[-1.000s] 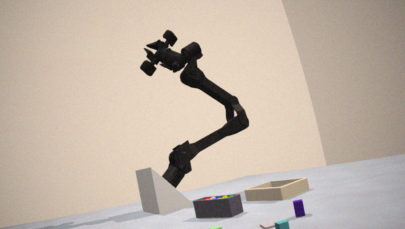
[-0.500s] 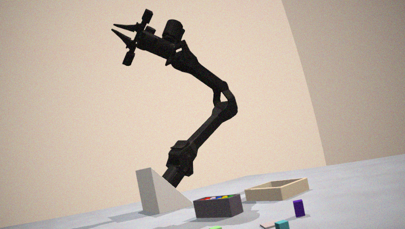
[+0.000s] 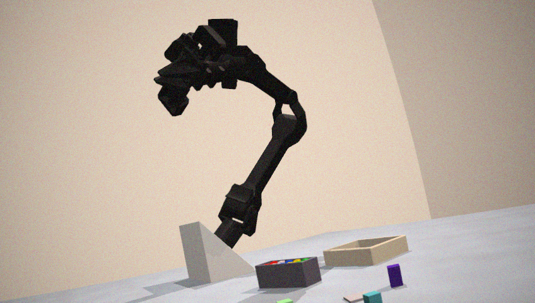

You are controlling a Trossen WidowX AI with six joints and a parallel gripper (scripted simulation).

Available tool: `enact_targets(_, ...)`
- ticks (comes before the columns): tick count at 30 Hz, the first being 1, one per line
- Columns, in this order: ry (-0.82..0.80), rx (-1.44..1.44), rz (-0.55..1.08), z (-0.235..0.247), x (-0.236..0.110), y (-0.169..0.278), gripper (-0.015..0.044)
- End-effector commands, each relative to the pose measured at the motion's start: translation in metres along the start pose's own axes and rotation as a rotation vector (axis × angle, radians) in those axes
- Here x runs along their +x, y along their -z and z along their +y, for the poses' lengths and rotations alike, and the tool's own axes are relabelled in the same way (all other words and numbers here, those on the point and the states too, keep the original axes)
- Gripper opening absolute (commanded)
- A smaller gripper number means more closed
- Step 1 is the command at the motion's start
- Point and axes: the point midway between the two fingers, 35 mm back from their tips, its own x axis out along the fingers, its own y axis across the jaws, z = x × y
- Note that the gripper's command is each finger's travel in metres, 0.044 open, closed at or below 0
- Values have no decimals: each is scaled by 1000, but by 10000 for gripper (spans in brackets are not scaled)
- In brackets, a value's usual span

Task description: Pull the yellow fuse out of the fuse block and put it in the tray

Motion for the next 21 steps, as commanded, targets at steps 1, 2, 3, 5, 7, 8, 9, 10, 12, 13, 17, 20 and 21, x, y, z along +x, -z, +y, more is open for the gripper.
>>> enact_targets(1,27,-101,257,11,18,68,64)
enact_targets(2,37,-121,317,11,21,84,64)
enact_targets(3,47,-140,376,12,23,101,64)
enact_targets(5,70,-175,497,12,25,133,64)
enact_targets(7,98,-207,622,10,24,167,64)
enact_targets(8,114,-222,683,9,23,183,64)
enact_targets(9,130,-234,743,7,21,199,64)
enact_targets(10,147,-246,803,5,18,214,64)
enact_targets(12,185,-264,919,1,11,244,64)
enact_targets(13,206,-271,975,-1,7,258,64)
enact_targets(17,315,-283,1217,-15,-12,315,64)
enact_targets(20,337,-280,1259,-17,-16,324,64)
enact_targets(21,337,-280,1259,-17,-16,324,64)
